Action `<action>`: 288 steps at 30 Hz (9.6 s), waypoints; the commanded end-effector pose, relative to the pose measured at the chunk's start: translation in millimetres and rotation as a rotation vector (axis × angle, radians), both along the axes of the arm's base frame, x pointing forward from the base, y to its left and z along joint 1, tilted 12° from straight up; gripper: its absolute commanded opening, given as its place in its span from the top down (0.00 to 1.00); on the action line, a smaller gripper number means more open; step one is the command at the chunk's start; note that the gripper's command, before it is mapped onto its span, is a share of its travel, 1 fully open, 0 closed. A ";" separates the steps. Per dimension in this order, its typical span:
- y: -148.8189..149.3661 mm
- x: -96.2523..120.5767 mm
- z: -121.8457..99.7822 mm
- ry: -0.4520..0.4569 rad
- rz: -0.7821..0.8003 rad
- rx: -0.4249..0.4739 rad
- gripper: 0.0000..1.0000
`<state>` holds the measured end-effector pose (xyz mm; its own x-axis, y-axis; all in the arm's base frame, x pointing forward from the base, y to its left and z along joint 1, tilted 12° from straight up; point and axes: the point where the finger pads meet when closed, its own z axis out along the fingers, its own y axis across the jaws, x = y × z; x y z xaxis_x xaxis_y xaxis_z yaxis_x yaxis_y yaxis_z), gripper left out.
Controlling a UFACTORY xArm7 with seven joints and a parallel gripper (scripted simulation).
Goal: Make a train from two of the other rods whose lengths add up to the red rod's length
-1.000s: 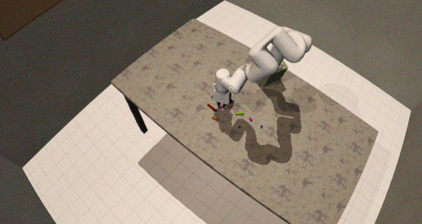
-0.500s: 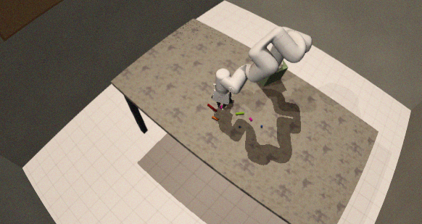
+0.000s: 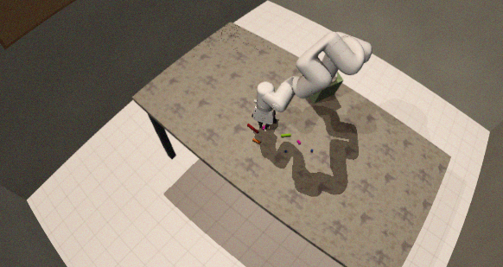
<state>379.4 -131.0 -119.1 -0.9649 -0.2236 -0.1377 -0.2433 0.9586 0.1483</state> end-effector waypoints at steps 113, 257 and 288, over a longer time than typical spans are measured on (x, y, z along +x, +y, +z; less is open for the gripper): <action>1.1 2.6 -12.8 -0.003 -0.001 -0.002 0.96; 275.0 27.9 101.6 0.154 -0.874 0.088 0.96; 283.7 32.9 53.6 0.154 -0.874 0.088 0.96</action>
<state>411.0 152.8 -66.5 -0.7956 0.6052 0.0273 0.5977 0.7768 0.1984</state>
